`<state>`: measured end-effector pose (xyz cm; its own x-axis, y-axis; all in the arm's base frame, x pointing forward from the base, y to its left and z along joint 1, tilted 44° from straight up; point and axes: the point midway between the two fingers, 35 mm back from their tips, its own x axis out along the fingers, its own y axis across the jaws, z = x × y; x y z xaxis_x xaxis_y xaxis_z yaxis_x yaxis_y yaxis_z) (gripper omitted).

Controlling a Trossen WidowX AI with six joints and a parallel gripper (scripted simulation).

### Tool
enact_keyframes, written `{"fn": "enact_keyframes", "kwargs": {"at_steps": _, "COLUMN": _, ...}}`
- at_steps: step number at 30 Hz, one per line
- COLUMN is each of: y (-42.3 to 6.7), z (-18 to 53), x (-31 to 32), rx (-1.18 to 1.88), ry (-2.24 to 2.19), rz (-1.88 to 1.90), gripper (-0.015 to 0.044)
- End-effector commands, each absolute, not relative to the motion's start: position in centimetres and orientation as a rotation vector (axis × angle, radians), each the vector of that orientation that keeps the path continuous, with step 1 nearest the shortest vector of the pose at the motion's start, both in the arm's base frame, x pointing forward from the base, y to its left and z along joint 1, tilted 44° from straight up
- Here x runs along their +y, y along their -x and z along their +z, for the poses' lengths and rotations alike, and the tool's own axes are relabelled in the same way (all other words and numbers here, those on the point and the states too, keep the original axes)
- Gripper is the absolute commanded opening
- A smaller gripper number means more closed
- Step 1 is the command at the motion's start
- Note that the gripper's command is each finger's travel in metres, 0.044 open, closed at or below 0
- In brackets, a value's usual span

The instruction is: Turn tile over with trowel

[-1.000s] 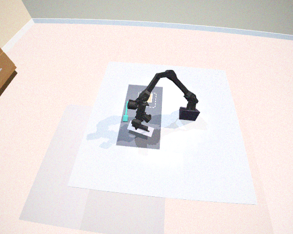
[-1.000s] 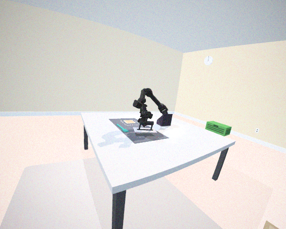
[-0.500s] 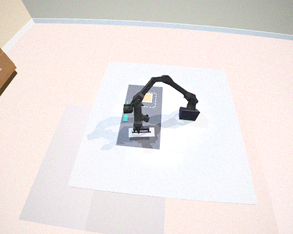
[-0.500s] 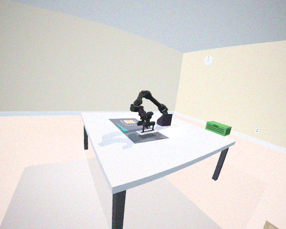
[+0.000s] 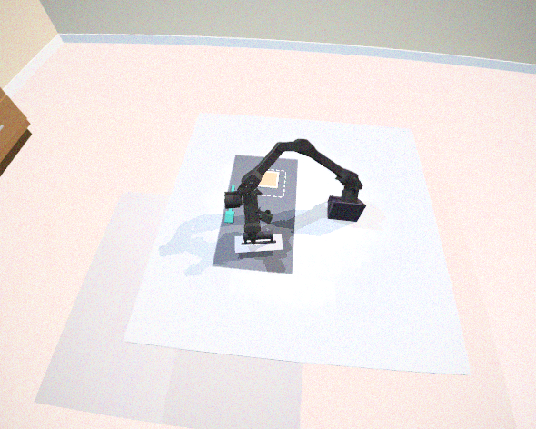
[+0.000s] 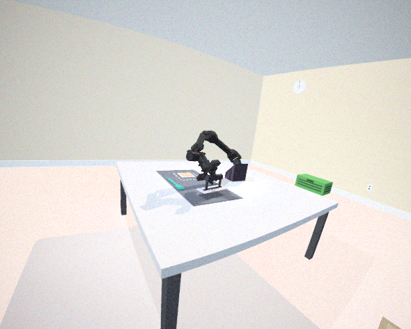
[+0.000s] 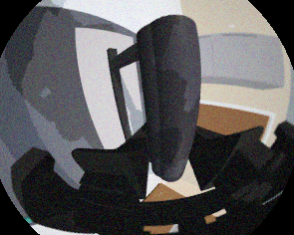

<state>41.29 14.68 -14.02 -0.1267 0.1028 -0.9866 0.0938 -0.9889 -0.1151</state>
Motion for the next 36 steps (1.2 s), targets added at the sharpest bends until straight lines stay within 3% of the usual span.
{"fn": "enact_keyframes", "kwargs": {"at_steps": 1, "y": -41.5, "z": -14.2, "x": 14.7, "rx": -0.256, "ry": 2.076, "rz": 2.331, "gripper": 0.0000}}
{"fn": "enact_keyframes", "kwargs": {"at_steps": 21, "y": -41.5, "z": -16.4, "x": 12.7, "rx": -0.254, "ry": 2.077, "rz": 2.333, "gripper": 0.0000}}
{"fn": "enact_keyframes", "kwargs": {"at_steps": 32, "y": -41.5, "z": -16.4, "x": 12.7, "rx": -0.254, "ry": 2.077, "rz": 2.333, "gripper": 0.0289}}
{"fn": "enact_keyframes", "kwargs": {"at_steps": 36, "y": -41.5, "z": -16.4, "x": 12.7, "rx": -0.254, "ry": 2.077, "rz": 2.333, "gripper": 0.0300}}
